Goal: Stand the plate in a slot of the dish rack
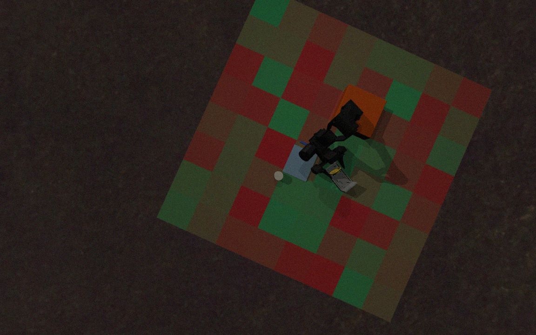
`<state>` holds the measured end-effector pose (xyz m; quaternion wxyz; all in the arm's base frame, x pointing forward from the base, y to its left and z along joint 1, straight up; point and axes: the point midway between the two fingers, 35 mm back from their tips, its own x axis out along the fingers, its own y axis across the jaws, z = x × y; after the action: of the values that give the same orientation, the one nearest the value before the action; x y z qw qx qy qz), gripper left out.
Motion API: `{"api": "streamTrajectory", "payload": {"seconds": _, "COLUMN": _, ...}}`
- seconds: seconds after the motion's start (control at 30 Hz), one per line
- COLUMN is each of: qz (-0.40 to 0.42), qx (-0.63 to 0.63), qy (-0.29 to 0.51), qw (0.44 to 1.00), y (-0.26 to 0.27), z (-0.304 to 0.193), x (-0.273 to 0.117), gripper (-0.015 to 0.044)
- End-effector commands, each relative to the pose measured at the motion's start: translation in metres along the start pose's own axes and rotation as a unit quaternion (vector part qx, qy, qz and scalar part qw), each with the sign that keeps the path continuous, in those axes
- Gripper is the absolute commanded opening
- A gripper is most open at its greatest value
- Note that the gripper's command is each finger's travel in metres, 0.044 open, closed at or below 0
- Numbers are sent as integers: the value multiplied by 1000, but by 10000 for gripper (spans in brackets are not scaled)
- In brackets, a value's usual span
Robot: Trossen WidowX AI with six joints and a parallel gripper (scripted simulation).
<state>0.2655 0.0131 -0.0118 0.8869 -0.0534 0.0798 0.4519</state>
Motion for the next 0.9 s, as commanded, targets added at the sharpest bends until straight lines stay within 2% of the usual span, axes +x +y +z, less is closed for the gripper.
{"api": "streamTrajectory", "payload": {"seconds": 0.0, "qz": 0, "qx": 0, "qy": 0, "qw": 1000, "y": 0, "z": 0, "x": 0, "gripper": 400}}
{"api": "streamTrajectory", "payload": {"seconds": 0.27, "qz": 0, "qx": 5, "qy": 0, "qw": 1000, "y": -4, "z": 10, "x": -2, "gripper": 400}}
{"api": "streamTrajectory", "payload": {"seconds": 0.7, "qz": 3, "qx": 4, "qy": -8, "qw": 1000, "y": -10, "z": 110, "x": -21, "gripper": 400}}
{"api": "streamTrajectory", "payload": {"seconds": 0.87, "qz": 3, "qx": 2, "qy": -9, "qw": 1000, "y": -13, "z": 116, "x": -22, "gripper": 400}}
